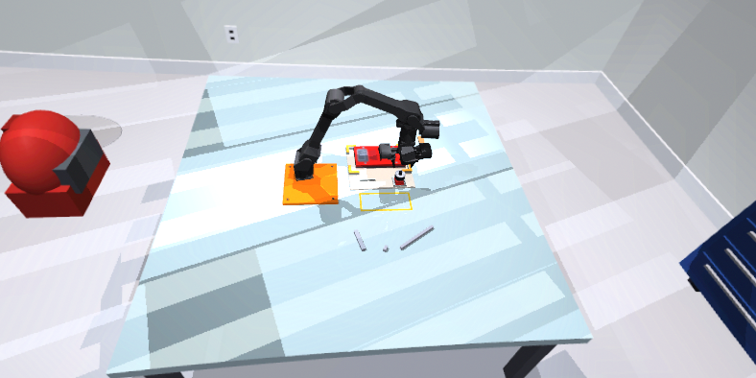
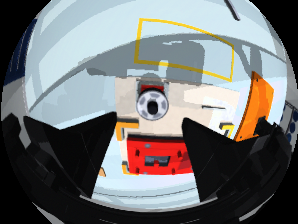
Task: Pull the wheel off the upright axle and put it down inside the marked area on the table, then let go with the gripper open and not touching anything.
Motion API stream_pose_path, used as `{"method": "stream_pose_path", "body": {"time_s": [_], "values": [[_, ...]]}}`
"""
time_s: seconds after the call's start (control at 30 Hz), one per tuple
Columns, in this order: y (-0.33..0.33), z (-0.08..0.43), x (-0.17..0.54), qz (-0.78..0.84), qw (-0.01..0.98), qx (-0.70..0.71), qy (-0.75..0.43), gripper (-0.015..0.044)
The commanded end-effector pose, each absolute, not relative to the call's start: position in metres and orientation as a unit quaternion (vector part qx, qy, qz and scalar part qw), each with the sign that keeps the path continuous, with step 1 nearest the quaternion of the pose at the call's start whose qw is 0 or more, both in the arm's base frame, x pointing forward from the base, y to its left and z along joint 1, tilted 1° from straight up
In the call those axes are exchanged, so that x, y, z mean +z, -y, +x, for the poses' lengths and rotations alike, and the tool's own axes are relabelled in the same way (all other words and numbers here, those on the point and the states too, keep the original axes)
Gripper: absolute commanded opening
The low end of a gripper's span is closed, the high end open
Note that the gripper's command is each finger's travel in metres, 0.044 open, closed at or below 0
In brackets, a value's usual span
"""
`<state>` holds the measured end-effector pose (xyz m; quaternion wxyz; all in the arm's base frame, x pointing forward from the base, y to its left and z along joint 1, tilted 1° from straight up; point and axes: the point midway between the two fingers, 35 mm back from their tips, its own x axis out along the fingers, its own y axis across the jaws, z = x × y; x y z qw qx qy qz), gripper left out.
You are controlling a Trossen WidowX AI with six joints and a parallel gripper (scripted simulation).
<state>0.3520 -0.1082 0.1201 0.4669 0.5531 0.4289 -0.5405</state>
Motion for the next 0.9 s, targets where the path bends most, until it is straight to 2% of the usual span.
{"method": "stream_pose_path", "body": {"time_s": [0.0, 0.33, 0.47, 0.73, 0.87], "values": [[0.108, 0.352, 0.092, 0.551, 0.463, -0.541, -0.435, 0.03], [0.108, 0.351, 0.072, 0.551, 0.463, -0.541, -0.435, 0.03], [0.109, 0.351, 0.075, 0.55, 0.463, -0.544, -0.433, 0.0195], [0.109, 0.351, 0.075, 0.55, 0.463, -0.544, -0.433, 0.0142], [0.109, 0.351, 0.076, 0.55, 0.463, -0.543, -0.433, 0.0037]]}}
